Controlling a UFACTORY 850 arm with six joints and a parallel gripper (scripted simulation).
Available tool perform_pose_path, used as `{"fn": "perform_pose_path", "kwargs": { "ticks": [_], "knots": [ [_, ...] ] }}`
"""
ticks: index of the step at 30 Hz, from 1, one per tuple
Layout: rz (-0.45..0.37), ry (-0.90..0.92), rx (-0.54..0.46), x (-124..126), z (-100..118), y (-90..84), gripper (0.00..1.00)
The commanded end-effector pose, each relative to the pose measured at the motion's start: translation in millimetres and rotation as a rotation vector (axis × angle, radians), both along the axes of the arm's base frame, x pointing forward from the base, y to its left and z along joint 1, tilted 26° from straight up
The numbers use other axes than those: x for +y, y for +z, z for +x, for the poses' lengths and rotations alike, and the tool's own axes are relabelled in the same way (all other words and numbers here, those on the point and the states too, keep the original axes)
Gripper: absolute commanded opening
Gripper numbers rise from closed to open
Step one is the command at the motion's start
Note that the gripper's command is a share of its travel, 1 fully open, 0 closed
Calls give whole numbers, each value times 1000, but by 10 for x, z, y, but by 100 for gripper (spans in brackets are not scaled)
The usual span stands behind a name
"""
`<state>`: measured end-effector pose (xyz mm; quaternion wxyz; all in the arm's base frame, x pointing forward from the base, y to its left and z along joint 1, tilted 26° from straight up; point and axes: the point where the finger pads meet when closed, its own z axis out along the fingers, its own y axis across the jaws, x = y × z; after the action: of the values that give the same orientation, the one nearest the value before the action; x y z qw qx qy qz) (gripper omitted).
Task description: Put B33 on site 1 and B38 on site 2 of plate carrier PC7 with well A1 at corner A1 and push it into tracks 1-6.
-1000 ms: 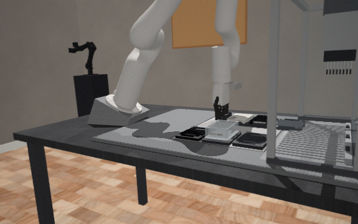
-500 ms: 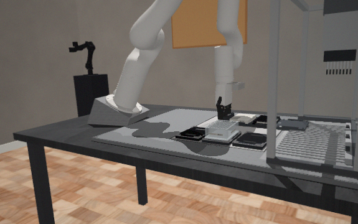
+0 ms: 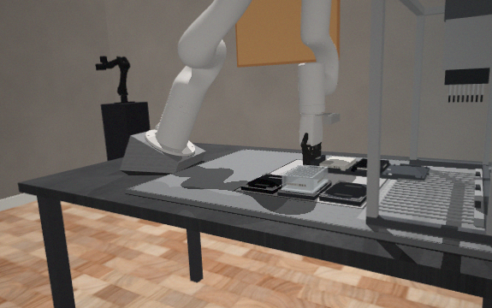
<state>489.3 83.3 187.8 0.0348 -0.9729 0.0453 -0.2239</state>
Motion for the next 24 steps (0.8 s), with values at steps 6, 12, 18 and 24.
{"fn": "perform_pose_path", "kwargs": {
  "ticks": [6,12,18,24],
  "knots": [
    [-2,-1,-1,-8,83,44,82],
    [-2,-1,-1,-12,119,62,82],
    [-2,-1,-1,-18,173,88,82],
    [-2,-1,-1,-24,227,114,82]
  ]
}}
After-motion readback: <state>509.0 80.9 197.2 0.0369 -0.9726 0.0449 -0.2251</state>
